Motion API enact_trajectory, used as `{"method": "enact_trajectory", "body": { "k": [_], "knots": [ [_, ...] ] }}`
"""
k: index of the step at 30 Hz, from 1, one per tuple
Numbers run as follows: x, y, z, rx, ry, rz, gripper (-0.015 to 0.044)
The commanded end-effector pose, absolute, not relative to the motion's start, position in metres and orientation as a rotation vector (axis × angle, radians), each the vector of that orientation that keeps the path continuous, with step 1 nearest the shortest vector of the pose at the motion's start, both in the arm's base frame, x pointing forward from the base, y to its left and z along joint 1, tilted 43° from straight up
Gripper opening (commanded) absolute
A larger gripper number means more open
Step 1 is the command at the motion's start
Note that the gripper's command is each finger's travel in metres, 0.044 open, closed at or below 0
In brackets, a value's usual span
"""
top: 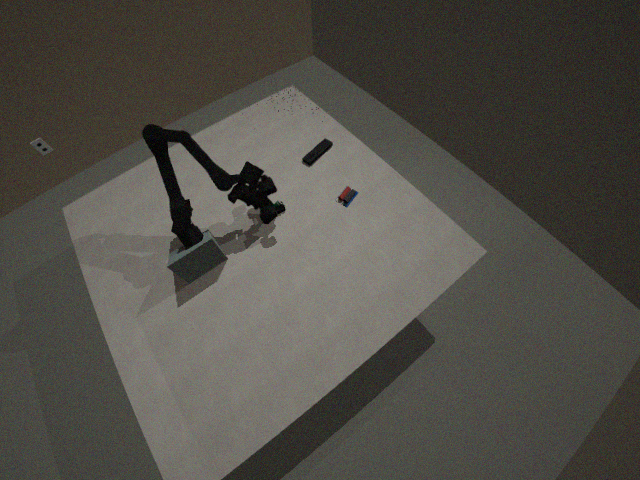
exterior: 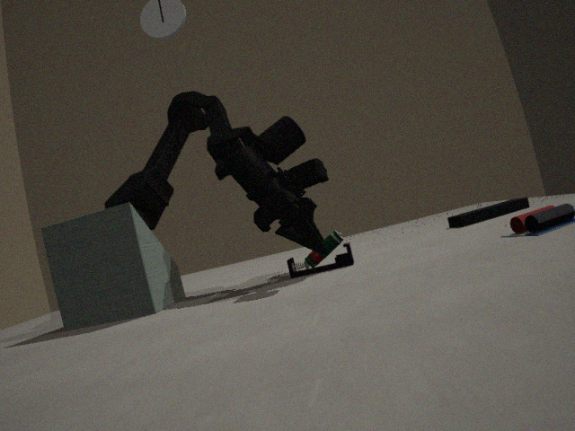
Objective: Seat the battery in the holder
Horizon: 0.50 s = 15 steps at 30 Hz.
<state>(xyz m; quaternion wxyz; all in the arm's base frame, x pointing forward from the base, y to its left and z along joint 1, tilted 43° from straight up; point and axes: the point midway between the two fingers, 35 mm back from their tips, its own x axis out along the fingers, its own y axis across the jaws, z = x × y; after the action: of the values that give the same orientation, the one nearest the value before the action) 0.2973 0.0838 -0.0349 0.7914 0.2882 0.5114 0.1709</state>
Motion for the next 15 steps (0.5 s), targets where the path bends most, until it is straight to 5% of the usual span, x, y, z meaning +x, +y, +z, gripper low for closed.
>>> {"method": "enact_trajectory", "body": {
  "k": [1, 15],
  "knots": [
    [0.293, 0.084, -0.035, 0.623, 1.102, 0.362, 0.0063],
    [0.281, 0.084, -0.035, 0.621, 1.103, 0.357, 0.0063]
  ]
}}
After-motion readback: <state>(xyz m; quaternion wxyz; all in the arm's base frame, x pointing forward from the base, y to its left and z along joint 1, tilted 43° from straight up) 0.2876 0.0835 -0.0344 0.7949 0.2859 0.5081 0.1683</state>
